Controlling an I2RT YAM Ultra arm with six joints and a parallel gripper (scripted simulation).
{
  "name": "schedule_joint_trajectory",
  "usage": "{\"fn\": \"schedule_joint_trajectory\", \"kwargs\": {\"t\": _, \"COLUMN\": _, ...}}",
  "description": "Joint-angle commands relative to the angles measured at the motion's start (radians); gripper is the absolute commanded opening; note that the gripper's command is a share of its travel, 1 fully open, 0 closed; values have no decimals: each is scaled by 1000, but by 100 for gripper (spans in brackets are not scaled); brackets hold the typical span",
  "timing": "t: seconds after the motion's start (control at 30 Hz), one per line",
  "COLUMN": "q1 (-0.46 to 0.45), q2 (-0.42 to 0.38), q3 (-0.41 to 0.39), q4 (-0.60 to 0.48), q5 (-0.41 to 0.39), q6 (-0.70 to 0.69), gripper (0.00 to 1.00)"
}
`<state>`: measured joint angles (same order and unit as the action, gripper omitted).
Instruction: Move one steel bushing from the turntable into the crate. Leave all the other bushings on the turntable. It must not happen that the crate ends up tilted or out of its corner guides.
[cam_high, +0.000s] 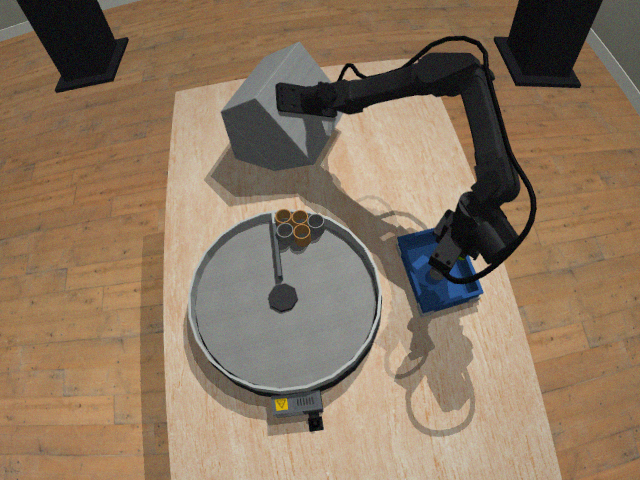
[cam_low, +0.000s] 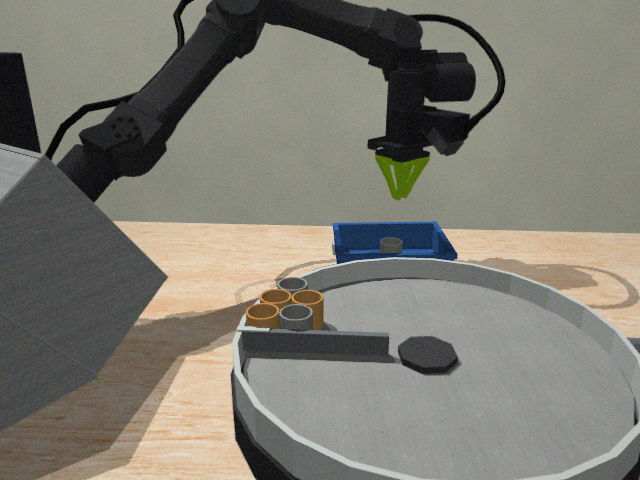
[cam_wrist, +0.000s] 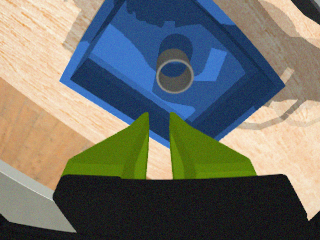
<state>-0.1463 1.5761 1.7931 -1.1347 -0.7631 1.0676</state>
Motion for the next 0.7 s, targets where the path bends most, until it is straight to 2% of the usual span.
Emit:
{"fn": "schedule_joint_trajectory", "kwargs": {"t": 0.0, "q1": -22, "q2": -3, "q3": 28, "q4": -16, "q5": 3, "q6": -6, "gripper": 16}}
{"fn": "schedule_joint_trajectory", "kwargs": {"t": 0.27, "q1": -22, "q2": -3, "q3": 28, "q4": -16, "q5": 3, "q6": -6, "gripper": 16}}
{"fn": "schedule_joint_trajectory", "kwargs": {"t": 0.3, "q1": -23, "q2": -3, "q3": 29, "q4": -17, "q5": 1, "q6": -9, "gripper": 100}}
{"fn": "schedule_joint_trajectory", "kwargs": {"t": 0.43, "q1": -37, "q2": -5, "q3": 43, "q4": -41, "q5": -16, "q6": -22, "gripper": 100}}
{"fn": "schedule_joint_trajectory", "kwargs": {"t": 0.67, "q1": -133, "q2": 11, "q3": 155, "q4": -213, "q5": -72, "q6": -120, "gripper": 100}}
